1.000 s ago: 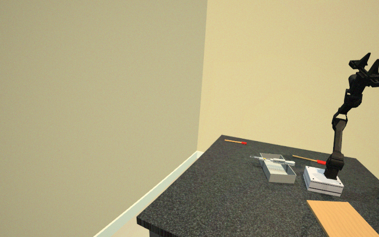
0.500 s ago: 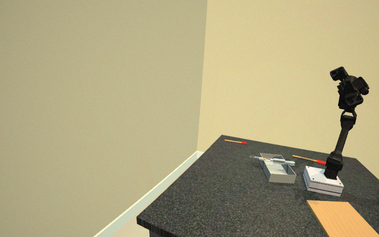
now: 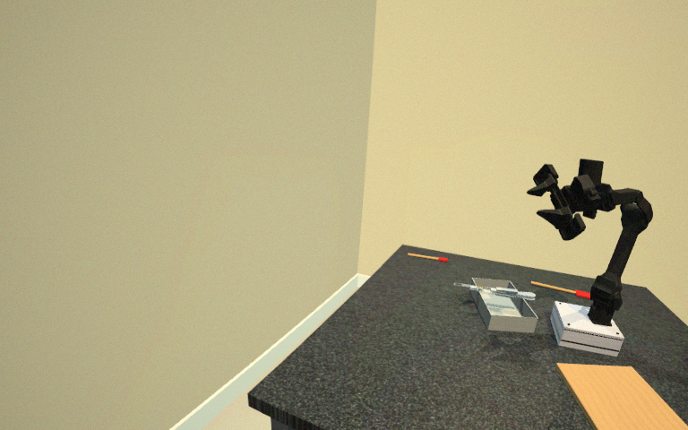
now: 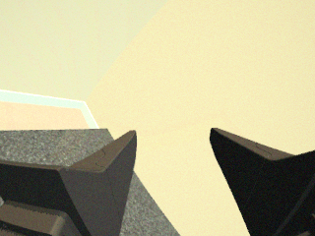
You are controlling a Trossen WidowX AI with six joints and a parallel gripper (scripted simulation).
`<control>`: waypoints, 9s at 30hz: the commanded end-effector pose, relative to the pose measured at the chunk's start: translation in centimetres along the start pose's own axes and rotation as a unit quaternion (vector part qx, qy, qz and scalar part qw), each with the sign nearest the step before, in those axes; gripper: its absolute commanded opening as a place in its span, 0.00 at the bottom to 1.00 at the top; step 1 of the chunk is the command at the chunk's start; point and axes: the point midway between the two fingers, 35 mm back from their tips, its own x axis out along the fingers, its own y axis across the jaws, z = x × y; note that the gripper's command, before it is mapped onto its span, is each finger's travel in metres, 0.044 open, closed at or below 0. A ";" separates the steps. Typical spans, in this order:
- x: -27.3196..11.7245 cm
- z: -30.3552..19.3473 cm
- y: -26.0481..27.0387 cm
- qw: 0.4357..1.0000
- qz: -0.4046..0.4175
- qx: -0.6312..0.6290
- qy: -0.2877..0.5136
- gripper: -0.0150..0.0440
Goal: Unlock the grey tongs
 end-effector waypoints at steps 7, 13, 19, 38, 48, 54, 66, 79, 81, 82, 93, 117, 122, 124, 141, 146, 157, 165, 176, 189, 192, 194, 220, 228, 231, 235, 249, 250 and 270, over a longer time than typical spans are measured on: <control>2.8 -16.4 0.1 0.964 0.004 0.050 0.262 0.69; 1.2 -25.4 0.1 0.912 0.000 0.081 0.403 0.69; -2.5 -33.8 0.3 0.834 -0.006 0.117 0.539 0.69; -12.6 -44.7 1.5 0.653 -0.012 0.172 0.737 0.69; -12.6 -45.0 1.1 0.652 -0.012 0.173 0.738 0.69; -12.6 -45.7 1.3 0.652 -0.012 0.173 0.738 0.69; -12.7 -47.6 1.7 0.652 -0.012 0.173 0.738 0.69; -12.8 -49.7 2.1 0.652 -0.012 0.173 0.738 0.69; -12.9 -50.0 2.2 0.652 -0.012 0.173 0.738 0.69; -12.9 -50.2 2.3 0.652 -0.012 0.173 0.738 0.69; -13.2 -51.9 2.7 0.652 -0.013 0.172 0.738 0.69; -13.3 -52.5 2.7 0.652 -0.017 0.172 0.739 0.43; -13.3 -52.5 2.7 0.652 -0.017 0.172 0.739 0.37; -13.3 -52.5 2.7 0.652 -0.017 0.172 0.739 0.35; -13.8 -46.9 -2.5 0.653 -0.013 0.172 0.738 0.00; -13.8 -46.9 -2.5 0.653 -0.013 0.172 0.738 0.00; -13.7 -47.0 -2.4 0.648 -0.002 0.202 0.734 0.00; -13.7 -47.2 -1.9 0.628 0.031 0.301 0.717 0.00; -13.6 -46.6 -1.7 0.583 0.065 0.433 0.685 0.00; -13.4 -46.3 -1.5 0.587 0.070 0.424 0.686 0.00; -12.6 -45.6 -0.9 0.594 0.082 0.415 0.684 0.00; -11.7 -44.9 -0.3 0.600 0.092 0.407 0.683 0.00; -3.4 -33.8 9.0 0.673 0.232 0.283 0.642 0.00; -2.1 -29.9 12.3 0.690 0.275 0.242 0.625 0.00; -1.8 -28.5 13.6 0.695 0.291 0.226 0.617 0.00; -1.5 -26.5 15.3 0.702 0.312 0.205 0.606 0.00; -1.6 -22.4 18.9 0.713 0.355 0.159 0.583 0.00; -1.6 -22.3 19.0 0.713 0.356 0.158 0.583 0.00; -4.0 -15.5 26.2 0.729 0.434 0.062 0.526 0.00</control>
